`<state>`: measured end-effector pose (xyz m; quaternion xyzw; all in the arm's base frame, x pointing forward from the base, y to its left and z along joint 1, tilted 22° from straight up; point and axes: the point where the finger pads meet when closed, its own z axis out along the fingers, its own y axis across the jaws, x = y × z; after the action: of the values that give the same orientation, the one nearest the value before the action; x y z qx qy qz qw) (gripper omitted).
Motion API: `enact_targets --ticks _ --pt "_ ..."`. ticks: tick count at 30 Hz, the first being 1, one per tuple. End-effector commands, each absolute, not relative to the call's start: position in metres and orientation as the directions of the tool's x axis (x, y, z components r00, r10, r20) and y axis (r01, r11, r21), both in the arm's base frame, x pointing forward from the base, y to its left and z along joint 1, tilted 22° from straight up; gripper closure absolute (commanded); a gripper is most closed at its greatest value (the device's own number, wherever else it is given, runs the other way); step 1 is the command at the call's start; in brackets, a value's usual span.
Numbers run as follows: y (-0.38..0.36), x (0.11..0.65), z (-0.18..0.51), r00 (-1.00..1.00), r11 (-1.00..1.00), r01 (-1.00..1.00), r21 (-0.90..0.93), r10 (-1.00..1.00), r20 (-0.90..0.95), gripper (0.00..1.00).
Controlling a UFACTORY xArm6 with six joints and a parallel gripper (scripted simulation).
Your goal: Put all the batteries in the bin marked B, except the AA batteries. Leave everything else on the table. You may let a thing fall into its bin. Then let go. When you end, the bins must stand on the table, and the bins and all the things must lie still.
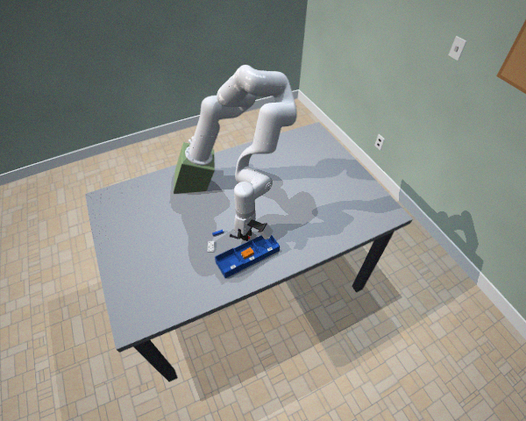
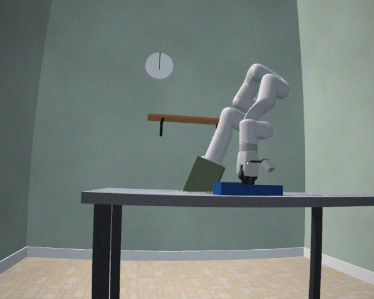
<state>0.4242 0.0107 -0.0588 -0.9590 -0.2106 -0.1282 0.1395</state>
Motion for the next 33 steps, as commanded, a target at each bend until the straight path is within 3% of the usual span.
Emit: enact_targets --ticks 1,33 --pt "0.0104 0.4251 -0.0580 0.878 -0.873 0.440 -0.212 0.368 0.307 1.00" --pt "0.0093 0.4244 -0.0550 0.878 -0.873 0.440 -0.212 0.368 0.307 1.00"
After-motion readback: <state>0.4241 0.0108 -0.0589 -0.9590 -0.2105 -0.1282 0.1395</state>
